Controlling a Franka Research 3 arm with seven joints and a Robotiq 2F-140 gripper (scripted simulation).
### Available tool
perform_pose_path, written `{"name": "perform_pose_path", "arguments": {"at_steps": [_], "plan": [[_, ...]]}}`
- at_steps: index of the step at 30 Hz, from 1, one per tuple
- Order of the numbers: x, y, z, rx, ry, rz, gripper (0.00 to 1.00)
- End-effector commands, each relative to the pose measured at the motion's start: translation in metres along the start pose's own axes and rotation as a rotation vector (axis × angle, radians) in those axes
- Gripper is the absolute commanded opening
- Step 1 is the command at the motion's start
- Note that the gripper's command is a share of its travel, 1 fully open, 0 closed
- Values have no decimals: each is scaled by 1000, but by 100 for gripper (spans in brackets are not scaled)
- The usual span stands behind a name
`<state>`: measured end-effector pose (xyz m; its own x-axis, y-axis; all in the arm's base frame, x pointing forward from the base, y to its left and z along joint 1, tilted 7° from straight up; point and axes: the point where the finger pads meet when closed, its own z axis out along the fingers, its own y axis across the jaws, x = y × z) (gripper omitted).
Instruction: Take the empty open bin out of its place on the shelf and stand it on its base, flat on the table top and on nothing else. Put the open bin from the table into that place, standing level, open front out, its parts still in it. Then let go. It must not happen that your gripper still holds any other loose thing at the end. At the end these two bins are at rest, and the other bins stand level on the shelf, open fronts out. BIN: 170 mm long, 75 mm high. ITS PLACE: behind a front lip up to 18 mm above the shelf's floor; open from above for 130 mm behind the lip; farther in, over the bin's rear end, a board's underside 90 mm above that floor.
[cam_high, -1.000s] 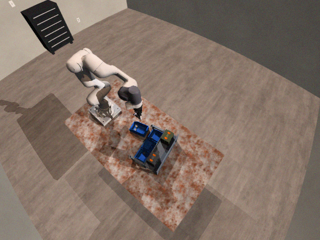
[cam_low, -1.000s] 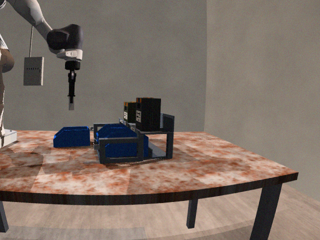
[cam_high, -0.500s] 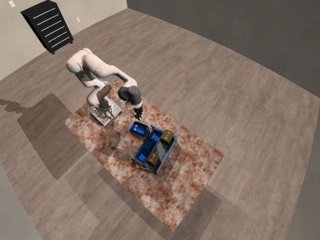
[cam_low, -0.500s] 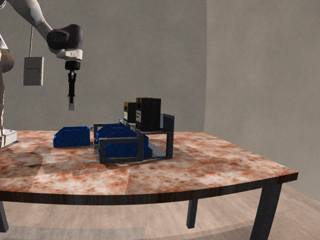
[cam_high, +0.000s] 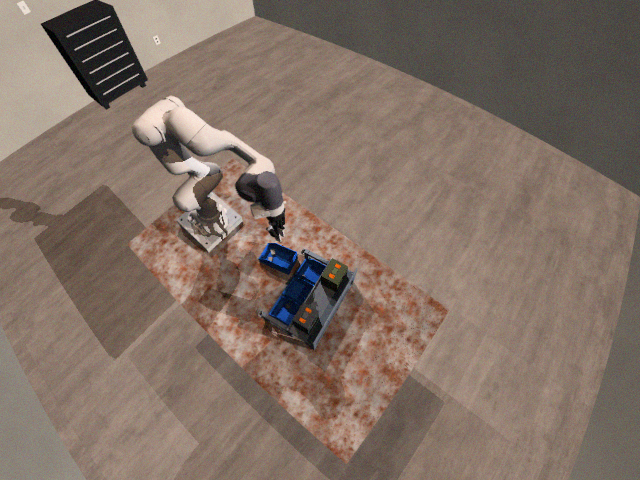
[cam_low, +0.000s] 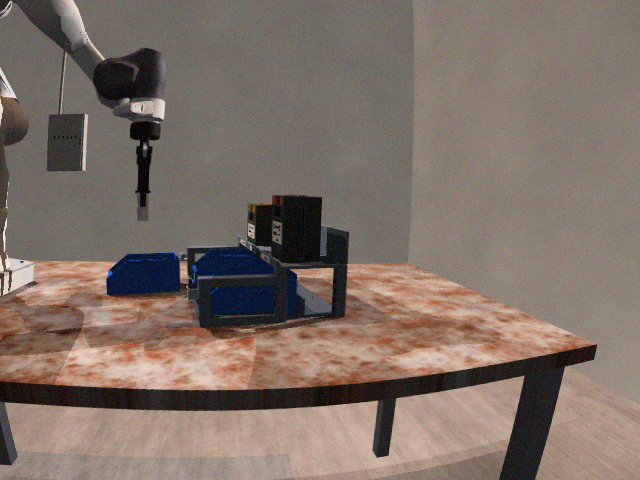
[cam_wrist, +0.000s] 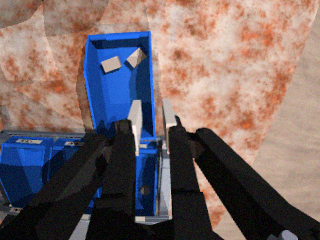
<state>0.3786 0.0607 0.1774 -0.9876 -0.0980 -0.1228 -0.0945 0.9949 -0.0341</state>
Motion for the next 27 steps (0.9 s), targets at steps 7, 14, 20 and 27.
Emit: {"name": "perform_pose_path", "arguments": {"at_steps": [7,14,20,27], "plan": [[0,0,0,-1,-1,6,15],[0,0,0,-1,-1,6,15],[0,0,1,-1,-1,6,15],[0,0,5,-1,-2,7,15]]}}
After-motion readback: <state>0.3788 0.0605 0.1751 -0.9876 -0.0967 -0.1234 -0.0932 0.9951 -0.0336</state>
